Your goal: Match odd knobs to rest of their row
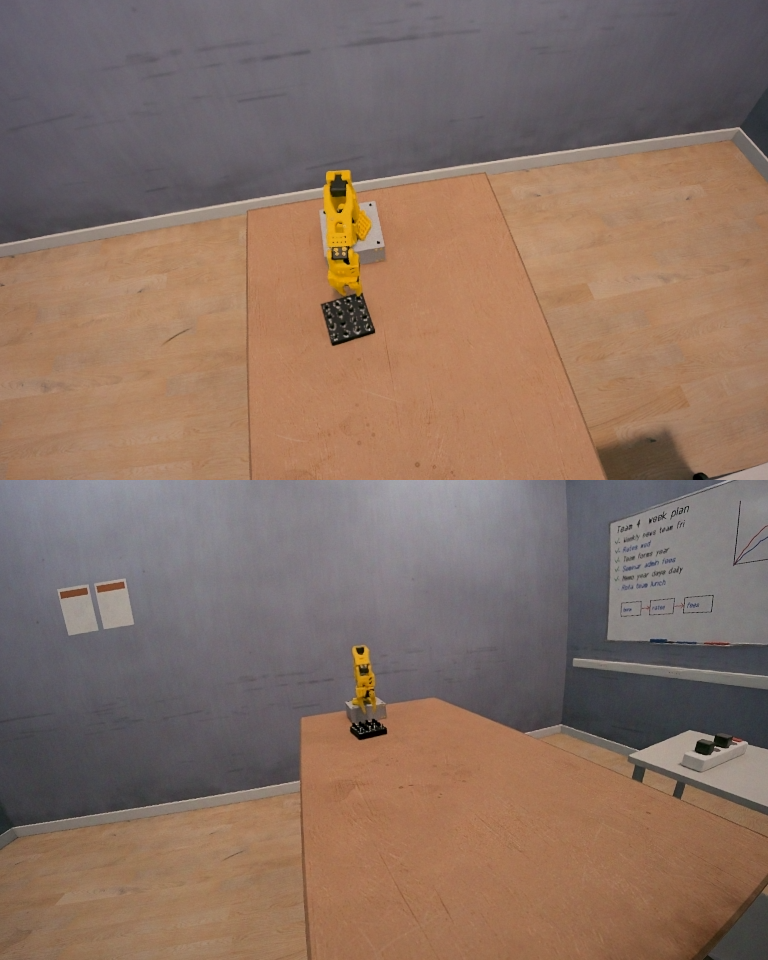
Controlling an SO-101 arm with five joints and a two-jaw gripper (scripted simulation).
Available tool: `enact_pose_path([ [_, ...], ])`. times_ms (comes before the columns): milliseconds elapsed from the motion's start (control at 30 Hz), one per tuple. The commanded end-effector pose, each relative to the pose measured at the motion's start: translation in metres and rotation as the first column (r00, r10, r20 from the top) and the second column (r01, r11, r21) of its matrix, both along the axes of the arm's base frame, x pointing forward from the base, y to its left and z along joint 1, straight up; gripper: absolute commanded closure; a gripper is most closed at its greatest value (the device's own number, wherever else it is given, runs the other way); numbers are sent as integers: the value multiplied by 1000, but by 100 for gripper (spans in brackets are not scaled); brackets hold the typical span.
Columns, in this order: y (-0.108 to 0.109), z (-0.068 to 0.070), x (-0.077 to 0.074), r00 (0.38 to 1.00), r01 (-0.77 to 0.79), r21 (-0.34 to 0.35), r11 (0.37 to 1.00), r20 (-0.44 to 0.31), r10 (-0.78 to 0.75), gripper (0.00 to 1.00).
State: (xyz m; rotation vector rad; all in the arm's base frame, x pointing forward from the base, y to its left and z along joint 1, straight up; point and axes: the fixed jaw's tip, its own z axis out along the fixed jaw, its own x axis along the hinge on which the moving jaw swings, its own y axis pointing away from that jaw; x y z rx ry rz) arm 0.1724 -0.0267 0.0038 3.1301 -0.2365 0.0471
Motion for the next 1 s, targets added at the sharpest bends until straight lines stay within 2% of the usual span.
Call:
enact_pose_path([
  [0,2,-3,-3,988,-152,5,988,-30,152,85],
  [233,4,-3,-1,930,-365,5,931,-30,365,87],
  [300,4,-3,-1,930,-365,5,931,-30,365,87],
  [667,6,-3,1,801,-599,5,801,-30,599,89],
  [967,7,-3,2,725,-688,5,726,-30,688,89],
])
